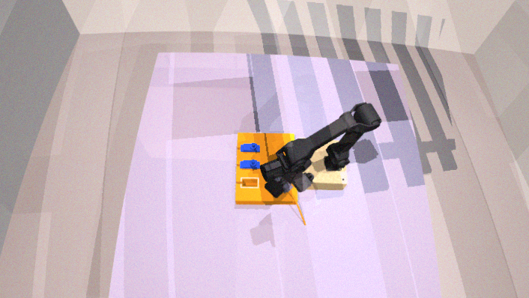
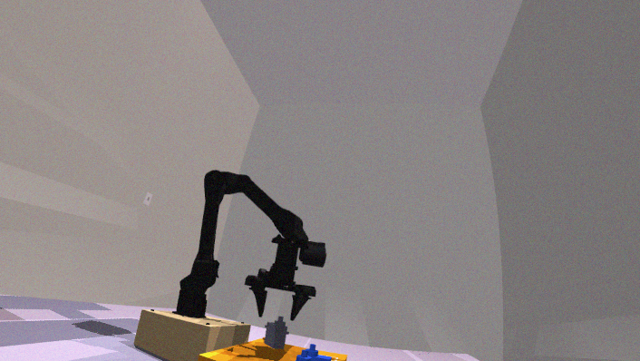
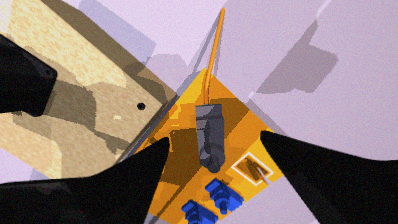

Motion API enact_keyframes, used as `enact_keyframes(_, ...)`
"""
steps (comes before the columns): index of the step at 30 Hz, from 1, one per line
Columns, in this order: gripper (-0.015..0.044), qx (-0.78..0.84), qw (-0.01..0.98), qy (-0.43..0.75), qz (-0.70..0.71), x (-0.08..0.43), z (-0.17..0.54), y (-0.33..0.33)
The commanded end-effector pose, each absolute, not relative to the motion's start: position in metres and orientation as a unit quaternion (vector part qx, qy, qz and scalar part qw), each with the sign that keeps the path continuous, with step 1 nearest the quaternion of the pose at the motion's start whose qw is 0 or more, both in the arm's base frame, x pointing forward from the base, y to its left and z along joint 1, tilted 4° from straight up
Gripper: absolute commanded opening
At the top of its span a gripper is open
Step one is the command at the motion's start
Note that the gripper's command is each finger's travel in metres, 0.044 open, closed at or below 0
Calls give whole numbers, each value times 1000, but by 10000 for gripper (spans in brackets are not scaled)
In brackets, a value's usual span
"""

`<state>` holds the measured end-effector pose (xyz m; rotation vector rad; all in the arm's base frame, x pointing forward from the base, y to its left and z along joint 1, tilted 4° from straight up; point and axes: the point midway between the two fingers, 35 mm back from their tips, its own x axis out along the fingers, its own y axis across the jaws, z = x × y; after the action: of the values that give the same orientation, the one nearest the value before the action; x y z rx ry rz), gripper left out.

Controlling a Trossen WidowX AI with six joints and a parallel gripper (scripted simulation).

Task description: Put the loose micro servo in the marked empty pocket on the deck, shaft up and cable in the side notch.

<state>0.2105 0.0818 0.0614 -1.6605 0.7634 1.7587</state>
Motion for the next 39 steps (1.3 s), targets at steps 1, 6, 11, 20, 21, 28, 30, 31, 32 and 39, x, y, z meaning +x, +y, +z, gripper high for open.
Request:
enact_keyframes(1,440,-621,297,289,665,208,55,82)
enact_keyframes(6,440,-621,297,289,665,207,48,82)
enact_keyframes(11,440,-621,297,289,665,207,40,82)
enact_keyframes(20,256,-621,297,289,665,207,39,82)
enact_keyframes(21,230,-621,297,289,665,207,39,82)
enact_keyframes(28,125,-621,297,289,665,207,39,82)
enact_keyframes(30,111,-621,297,289,665,207,39,82)
enact_keyframes(31,105,-621,297,289,665,207,39,82)
enact_keyframes(32,98,-621,297,289,665,207,39,82)
enact_keyframes(39,0,-621,297,289,665,206,58,81)
